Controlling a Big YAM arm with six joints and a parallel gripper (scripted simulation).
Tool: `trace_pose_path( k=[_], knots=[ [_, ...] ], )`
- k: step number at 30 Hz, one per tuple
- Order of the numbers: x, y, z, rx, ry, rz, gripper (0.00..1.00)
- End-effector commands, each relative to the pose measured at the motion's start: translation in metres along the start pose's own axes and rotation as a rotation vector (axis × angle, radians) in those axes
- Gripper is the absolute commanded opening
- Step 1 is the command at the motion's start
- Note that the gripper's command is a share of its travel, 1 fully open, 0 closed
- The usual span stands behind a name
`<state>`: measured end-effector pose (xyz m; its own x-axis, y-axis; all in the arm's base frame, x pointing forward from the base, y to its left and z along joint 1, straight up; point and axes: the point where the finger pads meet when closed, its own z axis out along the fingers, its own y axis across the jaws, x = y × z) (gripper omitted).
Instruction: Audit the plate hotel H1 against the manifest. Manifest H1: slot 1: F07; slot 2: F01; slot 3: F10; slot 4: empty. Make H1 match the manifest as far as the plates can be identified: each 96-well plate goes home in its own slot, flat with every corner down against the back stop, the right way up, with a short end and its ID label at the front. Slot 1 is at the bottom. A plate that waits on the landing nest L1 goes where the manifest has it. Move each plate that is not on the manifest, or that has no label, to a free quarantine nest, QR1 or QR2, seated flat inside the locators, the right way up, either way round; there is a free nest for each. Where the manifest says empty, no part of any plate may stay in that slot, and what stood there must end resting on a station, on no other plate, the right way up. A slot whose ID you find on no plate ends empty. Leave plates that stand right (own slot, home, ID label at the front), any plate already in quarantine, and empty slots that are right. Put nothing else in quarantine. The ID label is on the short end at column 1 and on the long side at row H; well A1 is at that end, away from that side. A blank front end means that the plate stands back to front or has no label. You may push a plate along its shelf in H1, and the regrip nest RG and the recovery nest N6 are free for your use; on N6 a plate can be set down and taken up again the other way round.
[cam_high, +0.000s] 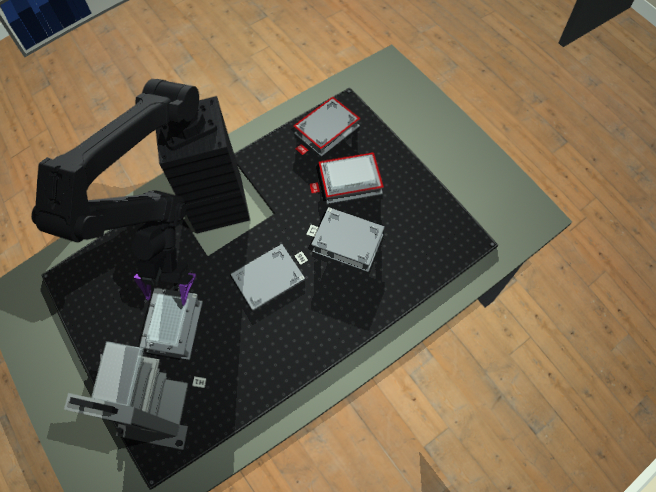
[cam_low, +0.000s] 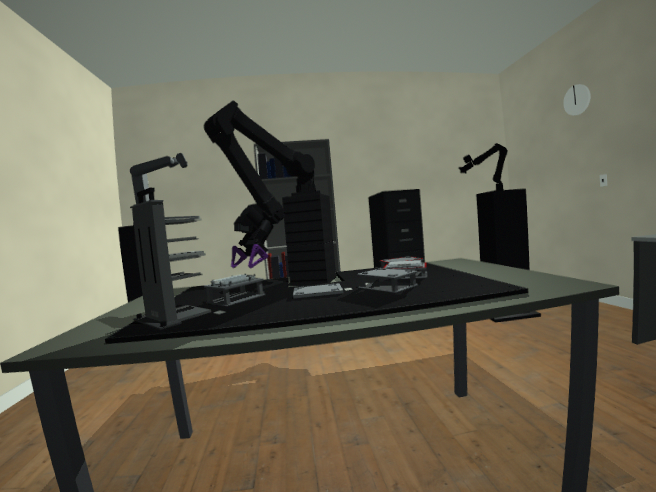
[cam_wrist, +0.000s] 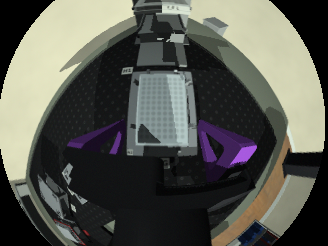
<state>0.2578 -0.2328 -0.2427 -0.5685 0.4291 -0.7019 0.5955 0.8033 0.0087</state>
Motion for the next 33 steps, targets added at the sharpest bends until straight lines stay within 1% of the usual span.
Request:
trace_pose_path(
  k=[1,11,13,16,18,23,25,30,32,33],
  knots=[
    [0.007,-0.002,-0.01,0.004,0.001,-0.008,1.0],
    [0.017,-0.003,-0.007,0.005,-0.01,-0.009,1.0],
    [0.014,-0.004,-0.001,0.006,-0.023,-0.012,1.0],
    [0.012,-0.002,-0.003,0.004,-0.025,-0.014,1.0],
    [0.016,-0.003,0.001,0.005,-0.023,-0.014,1.0],
    [0.022,-0.003,0.001,0.005,-0.016,-0.012,1.0],
    [0.022,-0.003,0.005,0.006,-0.023,-0.013,1.0],
    [0.027,-0.003,0.007,0.006,-0.019,-0.012,1.0],
    [0.027,-0.003,0.007,0.006,-0.019,-0.012,1.0],
    [0.023,-0.003,0.005,0.006,-0.025,-0.014,1.0]
  ],
)
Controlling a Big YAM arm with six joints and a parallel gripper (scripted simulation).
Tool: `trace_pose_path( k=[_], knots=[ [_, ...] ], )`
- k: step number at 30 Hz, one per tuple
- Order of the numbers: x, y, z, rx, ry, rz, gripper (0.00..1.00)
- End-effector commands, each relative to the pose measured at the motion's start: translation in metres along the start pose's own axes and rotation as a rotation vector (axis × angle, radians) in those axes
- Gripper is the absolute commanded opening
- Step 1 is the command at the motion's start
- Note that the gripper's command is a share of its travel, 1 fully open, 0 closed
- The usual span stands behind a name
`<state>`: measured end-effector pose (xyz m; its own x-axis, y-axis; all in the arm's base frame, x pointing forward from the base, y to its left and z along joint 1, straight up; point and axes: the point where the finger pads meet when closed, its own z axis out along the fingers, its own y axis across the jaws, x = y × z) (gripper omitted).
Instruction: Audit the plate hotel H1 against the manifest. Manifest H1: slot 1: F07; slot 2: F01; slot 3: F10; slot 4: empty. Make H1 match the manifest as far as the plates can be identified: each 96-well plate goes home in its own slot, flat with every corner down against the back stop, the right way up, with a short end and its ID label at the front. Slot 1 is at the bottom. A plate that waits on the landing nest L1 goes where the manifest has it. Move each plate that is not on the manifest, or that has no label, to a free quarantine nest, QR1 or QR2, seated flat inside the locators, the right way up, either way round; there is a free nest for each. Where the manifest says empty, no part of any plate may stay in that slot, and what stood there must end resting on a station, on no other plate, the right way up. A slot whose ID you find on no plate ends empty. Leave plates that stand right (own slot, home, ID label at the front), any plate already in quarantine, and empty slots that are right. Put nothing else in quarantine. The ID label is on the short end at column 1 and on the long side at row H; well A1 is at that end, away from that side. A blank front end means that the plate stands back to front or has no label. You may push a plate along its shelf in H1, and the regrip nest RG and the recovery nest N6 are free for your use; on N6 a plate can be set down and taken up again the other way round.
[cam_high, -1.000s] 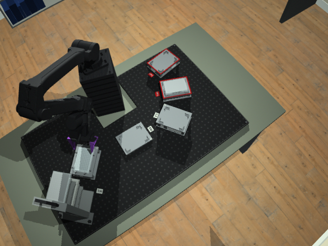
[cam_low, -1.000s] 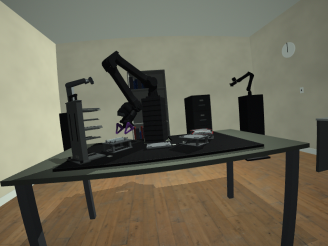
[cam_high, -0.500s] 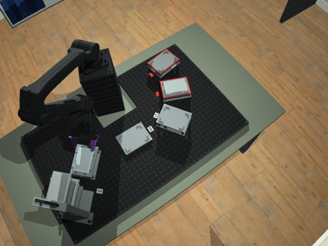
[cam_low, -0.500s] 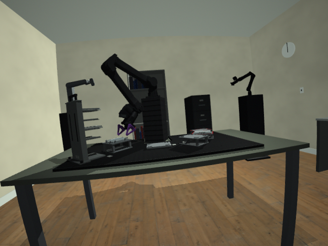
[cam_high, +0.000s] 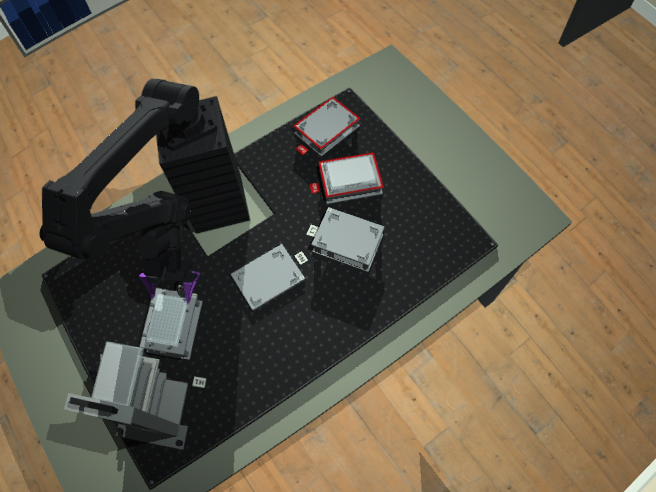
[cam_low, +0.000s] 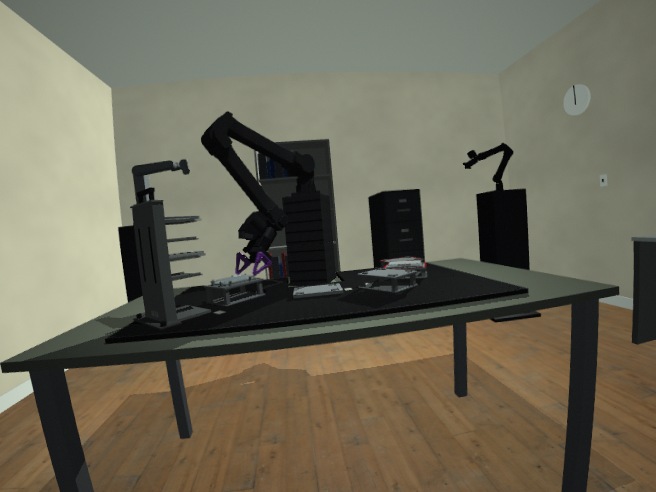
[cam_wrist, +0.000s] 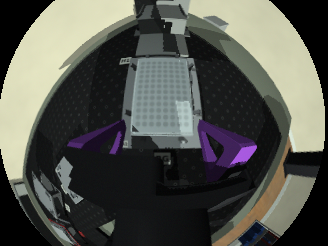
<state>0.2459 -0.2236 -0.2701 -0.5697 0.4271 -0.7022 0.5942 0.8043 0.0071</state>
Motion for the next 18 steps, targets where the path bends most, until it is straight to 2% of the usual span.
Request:
trace_pose_path(
  k=[1,12,18],
  knots=[
    [-0.002,-0.003,0.001,0.005,-0.022,-0.011,1.0],
    [0.006,-0.004,0.008,0.006,-0.022,-0.01,1.0],
    [0.013,-0.003,0.01,0.004,-0.007,-0.009,1.0]
  ],
)
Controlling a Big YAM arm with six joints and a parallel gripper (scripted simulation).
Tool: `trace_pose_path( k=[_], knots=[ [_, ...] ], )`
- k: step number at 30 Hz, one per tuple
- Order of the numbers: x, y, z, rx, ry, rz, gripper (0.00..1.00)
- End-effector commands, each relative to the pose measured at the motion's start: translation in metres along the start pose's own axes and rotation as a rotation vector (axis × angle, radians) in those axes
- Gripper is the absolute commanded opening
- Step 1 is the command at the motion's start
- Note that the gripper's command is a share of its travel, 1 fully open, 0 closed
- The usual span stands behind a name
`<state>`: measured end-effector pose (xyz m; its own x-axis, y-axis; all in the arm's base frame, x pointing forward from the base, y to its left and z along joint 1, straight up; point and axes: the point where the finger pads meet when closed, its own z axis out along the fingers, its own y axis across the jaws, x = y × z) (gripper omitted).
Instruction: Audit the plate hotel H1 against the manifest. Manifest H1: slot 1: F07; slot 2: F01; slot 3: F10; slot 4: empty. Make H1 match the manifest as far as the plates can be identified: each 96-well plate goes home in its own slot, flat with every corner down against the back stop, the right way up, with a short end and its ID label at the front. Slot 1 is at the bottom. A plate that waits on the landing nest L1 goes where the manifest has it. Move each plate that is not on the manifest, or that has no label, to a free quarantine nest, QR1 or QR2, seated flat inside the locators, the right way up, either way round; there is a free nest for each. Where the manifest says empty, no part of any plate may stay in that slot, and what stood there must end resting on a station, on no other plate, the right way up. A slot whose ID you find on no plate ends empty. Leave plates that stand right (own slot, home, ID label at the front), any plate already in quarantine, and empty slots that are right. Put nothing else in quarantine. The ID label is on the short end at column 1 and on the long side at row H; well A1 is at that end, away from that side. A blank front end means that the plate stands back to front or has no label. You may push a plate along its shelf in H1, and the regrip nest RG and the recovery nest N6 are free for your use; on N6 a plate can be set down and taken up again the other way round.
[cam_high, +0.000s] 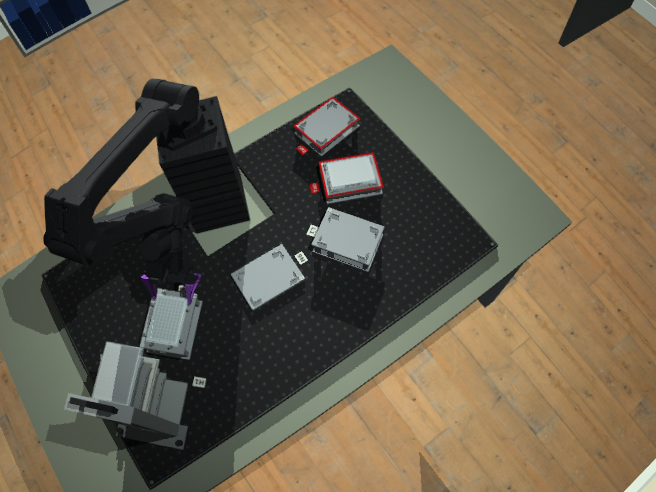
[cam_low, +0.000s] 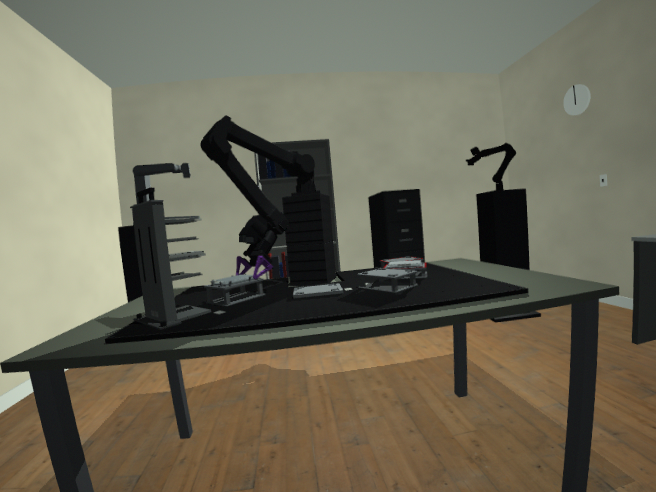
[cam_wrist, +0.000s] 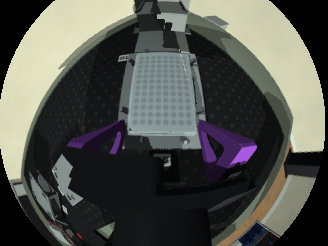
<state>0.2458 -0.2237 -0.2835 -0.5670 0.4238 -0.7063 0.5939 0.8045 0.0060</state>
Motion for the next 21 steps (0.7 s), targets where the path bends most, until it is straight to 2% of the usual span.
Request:
trace_pose_path(
  k=[1,10,11,21],
  knots=[
    [-0.0009,0.0,-0.0043,0.0,-0.001,-0.003,1.0],
    [-0.0009,0.0,-0.0043,0.0,-0.001,-0.003,1.0],
    [-0.0009,0.0,-0.0043,0.0,-0.001,-0.003,0.86],
    [-0.0009,0.0,-0.0043,0.0,-0.001,-0.003,0.86]
  ],
)
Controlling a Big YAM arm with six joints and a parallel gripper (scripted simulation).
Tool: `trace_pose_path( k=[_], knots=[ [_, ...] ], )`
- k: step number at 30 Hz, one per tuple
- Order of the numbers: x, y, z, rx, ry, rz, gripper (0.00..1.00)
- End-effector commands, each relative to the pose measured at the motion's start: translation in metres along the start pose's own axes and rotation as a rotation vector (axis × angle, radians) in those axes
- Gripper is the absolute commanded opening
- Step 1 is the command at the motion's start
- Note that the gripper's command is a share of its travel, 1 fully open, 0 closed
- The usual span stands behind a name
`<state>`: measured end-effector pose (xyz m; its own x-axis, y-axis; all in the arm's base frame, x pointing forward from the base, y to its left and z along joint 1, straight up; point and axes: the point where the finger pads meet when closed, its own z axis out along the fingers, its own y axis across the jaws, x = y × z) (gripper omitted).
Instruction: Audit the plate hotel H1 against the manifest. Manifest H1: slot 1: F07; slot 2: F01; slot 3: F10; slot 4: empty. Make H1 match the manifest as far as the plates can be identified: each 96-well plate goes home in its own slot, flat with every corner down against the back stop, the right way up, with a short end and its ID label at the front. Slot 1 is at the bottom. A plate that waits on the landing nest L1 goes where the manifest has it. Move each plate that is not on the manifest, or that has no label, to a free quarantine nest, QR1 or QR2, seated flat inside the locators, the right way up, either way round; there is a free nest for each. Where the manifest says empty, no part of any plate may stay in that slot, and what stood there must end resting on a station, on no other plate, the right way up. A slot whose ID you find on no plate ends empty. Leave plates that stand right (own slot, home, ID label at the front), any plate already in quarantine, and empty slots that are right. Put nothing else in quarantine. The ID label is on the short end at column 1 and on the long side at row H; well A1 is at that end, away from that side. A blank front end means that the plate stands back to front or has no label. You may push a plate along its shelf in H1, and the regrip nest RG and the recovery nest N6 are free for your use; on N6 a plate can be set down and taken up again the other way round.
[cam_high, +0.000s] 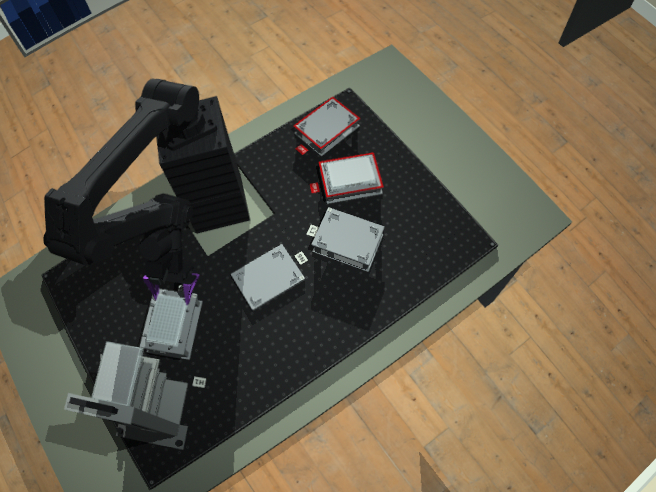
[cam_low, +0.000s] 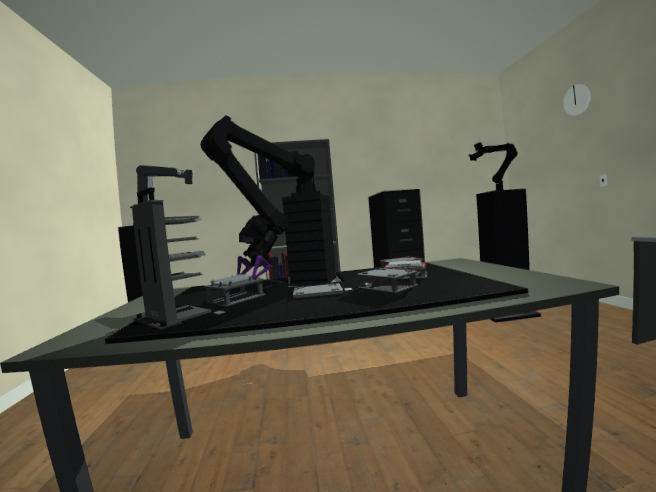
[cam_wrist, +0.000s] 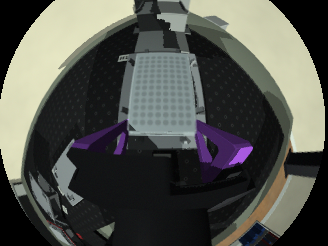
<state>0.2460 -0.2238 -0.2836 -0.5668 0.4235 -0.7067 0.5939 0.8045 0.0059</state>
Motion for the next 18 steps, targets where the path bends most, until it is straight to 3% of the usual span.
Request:
trace_pose_path(
  k=[1,18],
  knots=[
    [-0.0008,0.0001,-0.0045,-0.001,-0.001,-0.003,0.86],
    [0.0003,-0.002,-0.0065,0.003,0.005,-0.007,0.86]
  ],
)
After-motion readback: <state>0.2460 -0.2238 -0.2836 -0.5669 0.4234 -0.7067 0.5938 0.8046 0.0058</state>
